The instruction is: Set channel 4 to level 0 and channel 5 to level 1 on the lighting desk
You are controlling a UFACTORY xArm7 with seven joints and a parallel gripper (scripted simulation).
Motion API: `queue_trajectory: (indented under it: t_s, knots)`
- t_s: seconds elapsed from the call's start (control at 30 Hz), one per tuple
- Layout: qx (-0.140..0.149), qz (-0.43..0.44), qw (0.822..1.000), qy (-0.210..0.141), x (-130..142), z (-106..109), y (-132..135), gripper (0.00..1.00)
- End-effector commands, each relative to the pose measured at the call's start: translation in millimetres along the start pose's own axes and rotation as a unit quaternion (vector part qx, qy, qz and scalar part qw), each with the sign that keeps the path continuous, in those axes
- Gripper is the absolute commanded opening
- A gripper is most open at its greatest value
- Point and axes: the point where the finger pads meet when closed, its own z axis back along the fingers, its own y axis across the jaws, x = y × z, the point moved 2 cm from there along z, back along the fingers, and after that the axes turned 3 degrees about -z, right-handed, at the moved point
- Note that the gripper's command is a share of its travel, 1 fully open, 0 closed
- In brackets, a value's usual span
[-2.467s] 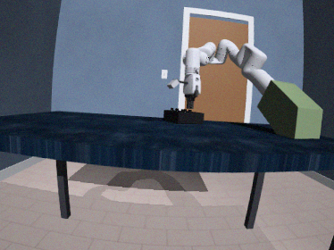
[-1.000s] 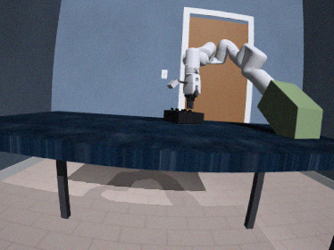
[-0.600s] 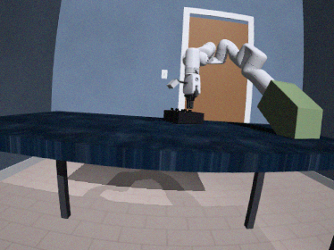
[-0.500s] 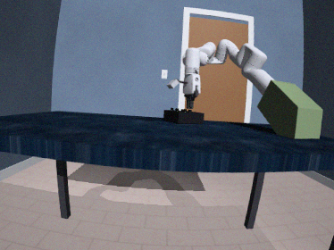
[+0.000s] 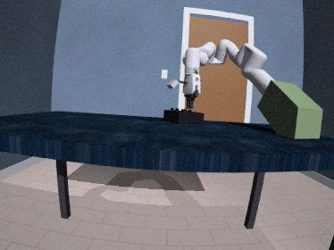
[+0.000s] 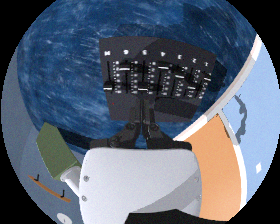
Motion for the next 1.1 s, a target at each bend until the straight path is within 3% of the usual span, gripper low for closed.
queue_trajectory:
  t_s: [0.0, 1.07]
  knots:
    - [0.0, 0.0, 1.0, 0.002, -1, 1, 0, 0.0]
    - [0.0, 0.0, 1.0, 0.002, -1, -10, 0, 0.0]
